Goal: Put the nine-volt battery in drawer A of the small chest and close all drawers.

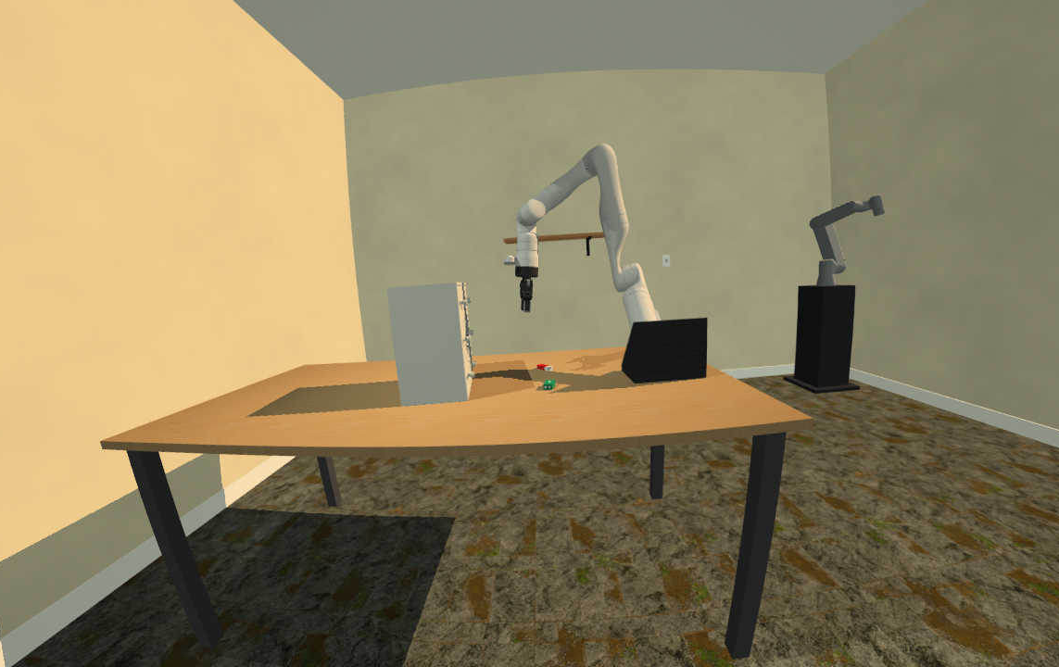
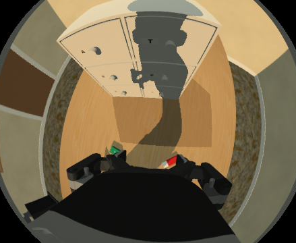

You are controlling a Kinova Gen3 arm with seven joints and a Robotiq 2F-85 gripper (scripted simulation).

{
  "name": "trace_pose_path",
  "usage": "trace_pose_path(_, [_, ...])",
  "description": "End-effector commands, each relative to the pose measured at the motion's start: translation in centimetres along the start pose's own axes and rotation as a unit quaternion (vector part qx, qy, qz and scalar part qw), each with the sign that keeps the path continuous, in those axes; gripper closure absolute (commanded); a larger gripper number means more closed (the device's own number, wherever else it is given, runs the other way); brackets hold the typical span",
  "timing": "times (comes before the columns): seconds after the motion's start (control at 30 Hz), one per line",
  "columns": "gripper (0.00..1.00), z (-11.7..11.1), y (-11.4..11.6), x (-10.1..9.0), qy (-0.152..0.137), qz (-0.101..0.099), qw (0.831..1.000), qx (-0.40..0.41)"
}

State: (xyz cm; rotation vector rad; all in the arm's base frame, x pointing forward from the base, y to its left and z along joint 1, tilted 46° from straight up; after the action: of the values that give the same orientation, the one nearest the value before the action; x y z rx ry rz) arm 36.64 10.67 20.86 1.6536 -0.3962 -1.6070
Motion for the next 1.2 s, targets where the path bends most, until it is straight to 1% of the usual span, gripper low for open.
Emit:
trace_pose_path(0.0, [0.00, -0.2, 0.1, -0.2, -0.005, -0.001, 1.000, 0.001])
trace_pose_path(0.4, [0.00, -0.2, 0.1, -0.8, -0.030, -0.005, 1.000, 0.000])
trace_pose_path(0.83, [0.00, -0.2, 0.1, -1.1, -0.044, -0.007, 0.999, 0.000])
trace_pose_path(1.17, [0.00, -0.2, 0.1, -1.2, -0.048, -0.007, 0.999, 0.000])
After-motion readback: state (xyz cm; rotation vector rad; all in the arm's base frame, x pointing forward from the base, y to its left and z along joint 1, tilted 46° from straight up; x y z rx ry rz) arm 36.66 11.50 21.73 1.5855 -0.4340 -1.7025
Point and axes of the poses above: the point where the finger pads meet when closed, its own x axis out along the fingers, its own y axis across the jaws, z = x × y, the point moved 9 cm from there along -x, back along the fingers, and after that the axes turned 7 degrees about -x, right-handed, at the moved point
